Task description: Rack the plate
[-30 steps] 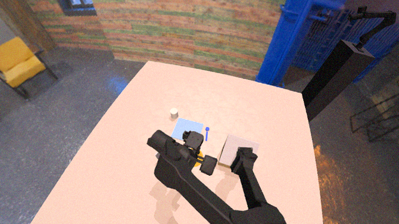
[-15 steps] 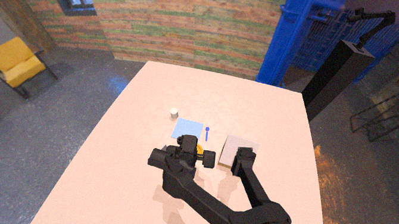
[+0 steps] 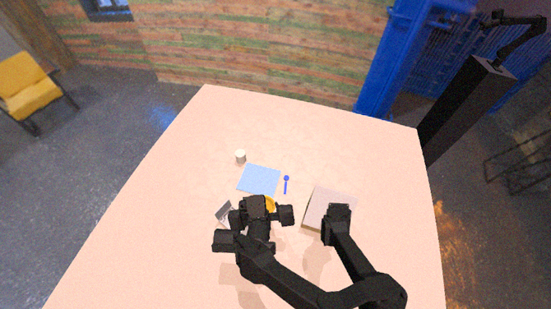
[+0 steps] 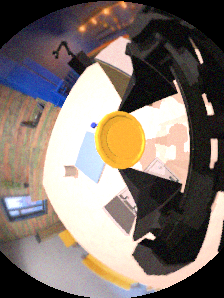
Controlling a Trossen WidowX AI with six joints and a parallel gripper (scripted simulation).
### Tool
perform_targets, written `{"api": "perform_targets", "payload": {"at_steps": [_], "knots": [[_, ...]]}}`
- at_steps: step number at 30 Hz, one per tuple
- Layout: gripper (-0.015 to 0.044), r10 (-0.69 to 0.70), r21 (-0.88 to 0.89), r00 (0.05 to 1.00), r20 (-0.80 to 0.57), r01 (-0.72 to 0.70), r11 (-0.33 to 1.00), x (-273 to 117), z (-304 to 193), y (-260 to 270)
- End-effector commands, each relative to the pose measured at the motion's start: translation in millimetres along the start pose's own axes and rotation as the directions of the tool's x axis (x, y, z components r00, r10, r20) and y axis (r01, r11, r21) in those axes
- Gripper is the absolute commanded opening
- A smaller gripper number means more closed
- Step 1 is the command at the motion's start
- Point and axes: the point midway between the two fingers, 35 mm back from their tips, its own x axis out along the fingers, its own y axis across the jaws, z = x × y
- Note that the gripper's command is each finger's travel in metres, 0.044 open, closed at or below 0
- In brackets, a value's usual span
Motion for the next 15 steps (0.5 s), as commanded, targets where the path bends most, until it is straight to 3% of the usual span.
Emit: {"api": "perform_targets", "payload": {"at_steps": [1, 15], "knots": [[0.0000, 0.041, -0.036, 0.997, 0.068, -0.039, 0.999, 3, -1, 3], [0.0000, 0.245, -0.187, 0.932, 0.269, -0.199, 0.962, 5, -14, 20]]}}
